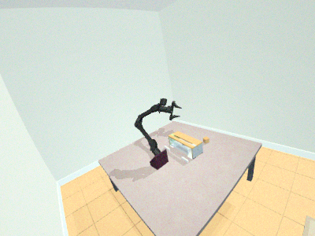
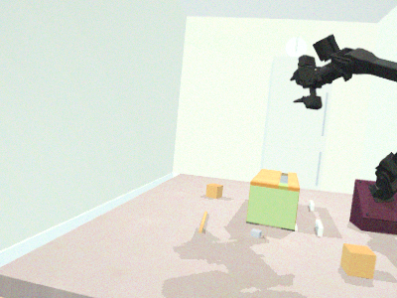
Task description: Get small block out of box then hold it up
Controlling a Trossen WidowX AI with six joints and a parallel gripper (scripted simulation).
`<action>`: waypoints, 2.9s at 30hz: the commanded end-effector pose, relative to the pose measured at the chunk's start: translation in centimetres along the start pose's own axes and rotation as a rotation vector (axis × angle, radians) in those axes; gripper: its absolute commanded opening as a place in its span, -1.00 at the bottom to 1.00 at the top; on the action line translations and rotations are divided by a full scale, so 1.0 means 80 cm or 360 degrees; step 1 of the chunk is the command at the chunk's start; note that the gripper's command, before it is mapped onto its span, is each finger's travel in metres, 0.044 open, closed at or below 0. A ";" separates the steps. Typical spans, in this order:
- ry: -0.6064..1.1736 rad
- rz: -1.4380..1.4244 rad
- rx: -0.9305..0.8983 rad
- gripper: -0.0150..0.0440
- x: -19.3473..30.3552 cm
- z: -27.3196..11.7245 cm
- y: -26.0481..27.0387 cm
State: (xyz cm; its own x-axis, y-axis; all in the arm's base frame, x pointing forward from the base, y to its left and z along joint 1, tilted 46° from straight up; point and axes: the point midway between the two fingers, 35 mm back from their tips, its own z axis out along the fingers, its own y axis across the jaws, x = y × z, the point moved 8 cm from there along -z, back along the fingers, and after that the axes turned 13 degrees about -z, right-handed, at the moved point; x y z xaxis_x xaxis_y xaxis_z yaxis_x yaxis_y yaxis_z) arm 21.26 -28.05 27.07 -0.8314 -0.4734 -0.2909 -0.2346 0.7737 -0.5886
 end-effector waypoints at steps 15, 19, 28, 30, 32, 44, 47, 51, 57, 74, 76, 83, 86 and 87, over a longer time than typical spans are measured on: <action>-0.0724 -0.1336 -0.1530 0.86 -0.088 0.083 0.229; -0.0734 -0.1346 -0.1543 0.86 -0.088 0.083 0.232; -0.0734 -0.1346 -0.1543 0.86 -0.089 0.084 0.233; -0.0734 -0.1347 -0.1543 0.86 -0.090 0.085 0.236; -0.0734 -0.1347 -0.1543 0.86 -0.091 0.086 0.239; -0.0733 -0.1347 -0.1541 0.86 -0.097 0.096 0.262; -0.0734 -0.1347 -0.1541 0.86 -0.098 0.099 0.267; -0.0734 -0.1347 -0.1541 0.86 -0.100 0.102 0.275; -0.0735 -0.1346 -0.1541 0.86 -0.103 0.106 0.286; -0.0738 -0.1345 -0.1543 0.86 -0.109 0.116 0.318; -0.0739 -0.1345 -0.1543 0.86 -0.109 0.117 0.322; -0.0731 -0.1343 -0.1538 0.86 -0.105 0.118 0.315; -0.0730 -0.1342 -0.1539 0.86 -0.097 0.125 0.315; -0.0729 -0.1341 -0.1539 0.86 -0.095 0.127 0.315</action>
State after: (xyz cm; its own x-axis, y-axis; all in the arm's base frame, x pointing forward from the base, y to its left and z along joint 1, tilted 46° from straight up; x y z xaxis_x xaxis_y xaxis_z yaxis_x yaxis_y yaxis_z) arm 27.06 -8.78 7.53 -0.0655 -0.8940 -0.4432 -0.9968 0.0789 -0.0119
